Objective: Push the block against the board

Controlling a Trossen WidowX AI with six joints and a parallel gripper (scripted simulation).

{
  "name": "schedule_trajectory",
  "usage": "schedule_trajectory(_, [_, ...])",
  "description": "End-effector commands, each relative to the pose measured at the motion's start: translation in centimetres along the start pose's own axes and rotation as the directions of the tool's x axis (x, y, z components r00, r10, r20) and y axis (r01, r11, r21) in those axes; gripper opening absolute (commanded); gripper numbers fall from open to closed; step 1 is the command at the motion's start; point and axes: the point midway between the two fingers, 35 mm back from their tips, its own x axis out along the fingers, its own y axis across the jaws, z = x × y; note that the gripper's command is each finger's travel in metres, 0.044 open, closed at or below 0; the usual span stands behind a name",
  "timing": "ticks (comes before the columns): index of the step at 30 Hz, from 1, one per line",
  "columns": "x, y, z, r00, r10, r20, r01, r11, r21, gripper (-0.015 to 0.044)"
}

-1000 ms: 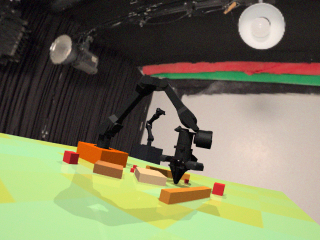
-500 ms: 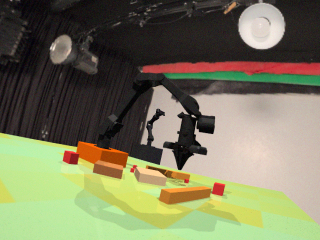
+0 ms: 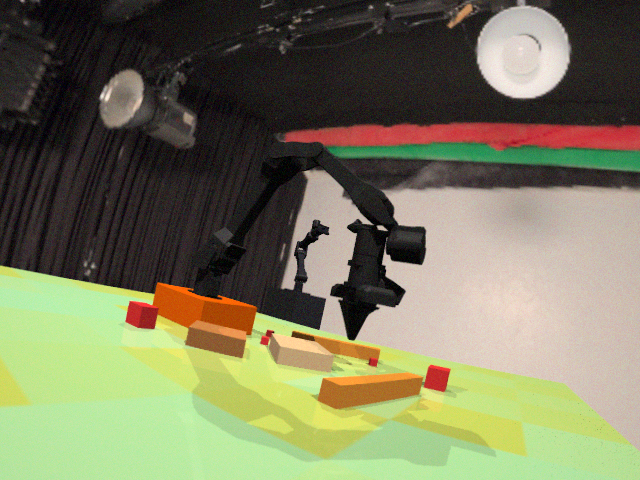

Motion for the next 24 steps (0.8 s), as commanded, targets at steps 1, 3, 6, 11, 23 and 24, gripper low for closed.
schedule_trajectory(1, [0.2, 0.1, -0.3, 1.000, 0.003, -0.007, -0.002, 1.000, 0.029, 0.0000])
schedule_trajectory(3, [1.4, 0.0, -0.2, 1.000, 0.003, -0.007, -0.002, 1.000, 0.029, 0.0000])
schedule_trajectory(6, [5.4, 0.1, -0.3, 1.000, 0.003, -0.007, -0.003, 1.000, 0.029, 0.0000])
schedule_trajectory(11, [5.7, 0.1, -0.4, 1.000, 0.003, -0.007, -0.003, 1.000, 0.029, 0.0000])
schedule_trajectory(23, [5.7, 0.0, -1.9, 1.000, 0.003, -0.008, -0.002, 1.000, 0.029, 0.0000])
schedule_trajectory(24, [5.7, -0.1, -2.0, 1.000, 0.003, -0.008, -0.002, 1.000, 0.029, 0.0000])
